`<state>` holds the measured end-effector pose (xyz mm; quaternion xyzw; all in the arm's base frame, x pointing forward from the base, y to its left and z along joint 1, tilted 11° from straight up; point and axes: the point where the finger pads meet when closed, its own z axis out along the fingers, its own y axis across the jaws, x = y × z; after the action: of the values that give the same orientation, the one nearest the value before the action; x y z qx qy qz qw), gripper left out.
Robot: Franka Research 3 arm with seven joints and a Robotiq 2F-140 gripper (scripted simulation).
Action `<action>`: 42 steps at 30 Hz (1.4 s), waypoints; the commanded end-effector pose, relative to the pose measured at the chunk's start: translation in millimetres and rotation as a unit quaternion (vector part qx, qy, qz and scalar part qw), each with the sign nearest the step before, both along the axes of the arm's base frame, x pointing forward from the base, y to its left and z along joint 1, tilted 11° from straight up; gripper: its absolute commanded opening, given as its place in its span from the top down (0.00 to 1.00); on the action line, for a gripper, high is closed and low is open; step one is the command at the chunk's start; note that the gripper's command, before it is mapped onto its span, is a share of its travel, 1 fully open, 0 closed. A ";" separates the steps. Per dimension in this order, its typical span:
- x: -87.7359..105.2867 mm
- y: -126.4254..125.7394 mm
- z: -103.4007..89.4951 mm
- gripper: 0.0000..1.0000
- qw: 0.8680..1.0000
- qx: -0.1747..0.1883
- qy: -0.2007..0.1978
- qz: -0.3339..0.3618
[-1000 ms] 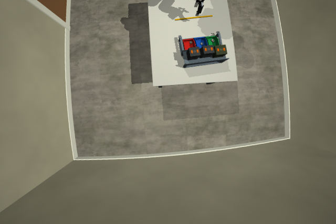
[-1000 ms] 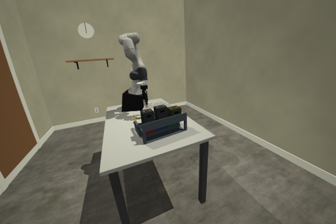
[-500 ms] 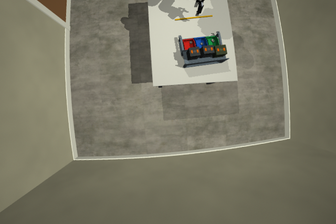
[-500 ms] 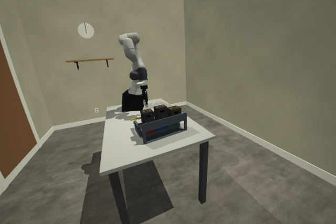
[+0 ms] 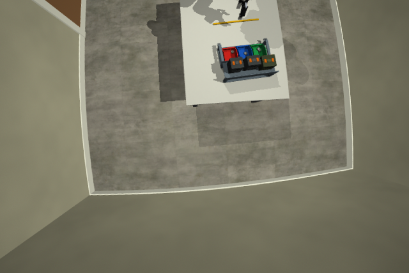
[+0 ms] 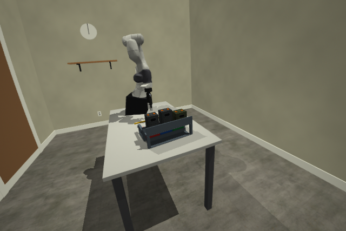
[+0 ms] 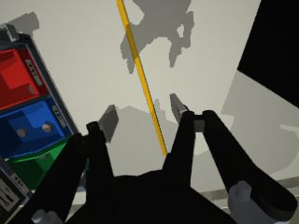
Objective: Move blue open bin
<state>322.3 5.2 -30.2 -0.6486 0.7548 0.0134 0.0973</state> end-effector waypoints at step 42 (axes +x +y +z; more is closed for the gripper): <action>0.0 2.4 10.7 0.43 1.000 0.003 0.005 0.022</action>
<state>322.6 5.2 -30.0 -0.6483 0.7550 0.0133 0.0975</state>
